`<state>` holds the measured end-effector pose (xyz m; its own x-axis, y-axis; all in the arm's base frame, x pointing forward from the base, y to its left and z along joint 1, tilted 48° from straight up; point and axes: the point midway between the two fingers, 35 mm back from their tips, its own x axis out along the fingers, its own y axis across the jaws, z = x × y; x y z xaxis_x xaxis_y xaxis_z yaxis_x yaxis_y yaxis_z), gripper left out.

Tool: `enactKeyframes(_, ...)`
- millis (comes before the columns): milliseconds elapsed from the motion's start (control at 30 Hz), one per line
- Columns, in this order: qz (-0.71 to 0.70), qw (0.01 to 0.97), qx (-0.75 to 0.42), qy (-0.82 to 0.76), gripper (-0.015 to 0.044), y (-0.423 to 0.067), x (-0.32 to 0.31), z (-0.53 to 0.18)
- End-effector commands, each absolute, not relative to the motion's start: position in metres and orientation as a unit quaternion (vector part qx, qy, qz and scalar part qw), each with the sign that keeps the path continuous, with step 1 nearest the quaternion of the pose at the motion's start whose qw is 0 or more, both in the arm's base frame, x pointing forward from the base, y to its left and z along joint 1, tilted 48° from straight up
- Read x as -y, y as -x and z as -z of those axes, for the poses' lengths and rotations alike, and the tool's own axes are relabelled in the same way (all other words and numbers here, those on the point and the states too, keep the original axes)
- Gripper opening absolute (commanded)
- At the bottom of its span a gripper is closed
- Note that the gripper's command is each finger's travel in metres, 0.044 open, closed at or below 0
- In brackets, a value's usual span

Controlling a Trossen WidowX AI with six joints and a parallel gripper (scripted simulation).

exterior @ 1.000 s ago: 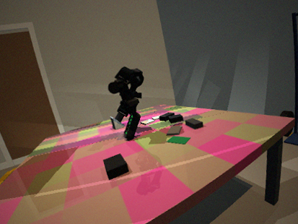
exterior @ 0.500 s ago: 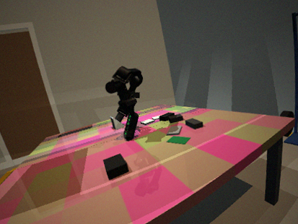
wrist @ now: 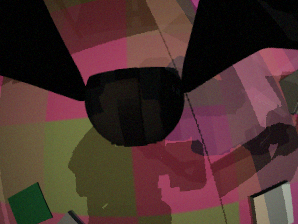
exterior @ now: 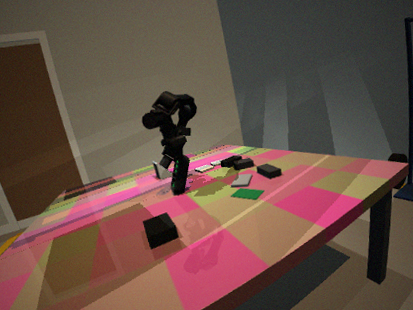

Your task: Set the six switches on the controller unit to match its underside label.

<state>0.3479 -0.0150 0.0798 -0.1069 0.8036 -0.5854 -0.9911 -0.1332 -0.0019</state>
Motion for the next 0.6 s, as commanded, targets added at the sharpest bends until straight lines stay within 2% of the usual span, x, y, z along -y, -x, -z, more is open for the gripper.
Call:
enactKeyframes(0,-0.720,0.621,-0.203,0.233,0.0338,-0.347,0.017,-0.073)
enactKeyframes(567,-0.719,0.622,-0.204,0.234,0.0338,-0.349,0.028,-0.064)
